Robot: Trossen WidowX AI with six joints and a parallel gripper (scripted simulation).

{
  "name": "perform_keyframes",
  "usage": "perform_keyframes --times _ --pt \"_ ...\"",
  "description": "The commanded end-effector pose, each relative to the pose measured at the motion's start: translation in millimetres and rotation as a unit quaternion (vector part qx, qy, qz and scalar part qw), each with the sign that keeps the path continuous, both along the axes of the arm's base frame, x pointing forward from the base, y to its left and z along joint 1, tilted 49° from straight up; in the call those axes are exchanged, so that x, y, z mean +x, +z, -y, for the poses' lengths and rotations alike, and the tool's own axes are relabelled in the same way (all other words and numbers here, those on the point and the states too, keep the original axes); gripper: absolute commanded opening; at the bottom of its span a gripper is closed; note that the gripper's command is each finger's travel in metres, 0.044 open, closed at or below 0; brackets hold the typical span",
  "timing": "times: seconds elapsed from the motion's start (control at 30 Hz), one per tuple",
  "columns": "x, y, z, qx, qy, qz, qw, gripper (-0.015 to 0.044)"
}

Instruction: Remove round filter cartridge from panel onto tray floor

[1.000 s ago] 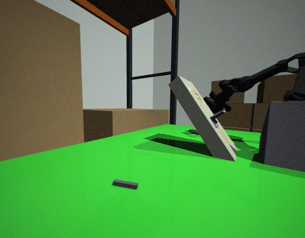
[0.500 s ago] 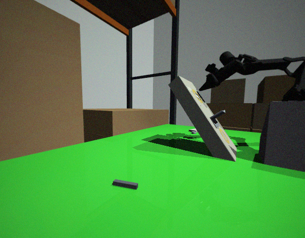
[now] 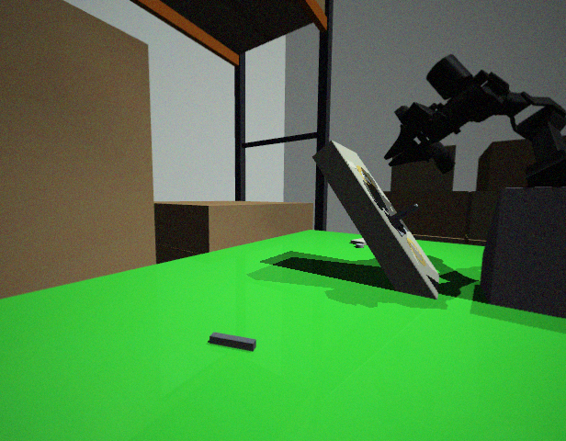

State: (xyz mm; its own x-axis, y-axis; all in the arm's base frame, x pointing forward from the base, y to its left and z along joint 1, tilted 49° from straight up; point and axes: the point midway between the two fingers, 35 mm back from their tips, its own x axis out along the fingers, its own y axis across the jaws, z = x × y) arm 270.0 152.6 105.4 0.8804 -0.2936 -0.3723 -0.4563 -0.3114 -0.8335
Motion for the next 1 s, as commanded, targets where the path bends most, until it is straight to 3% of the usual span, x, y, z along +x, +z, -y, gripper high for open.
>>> perform_keyframes --times 0.0,0.97 --pt "-4 -3 1 -0.025 0.006 -0.005 1.0 0.0103" --pt "27 -17 9 -0.023 0.005 -0.008 1.0 0.0103"
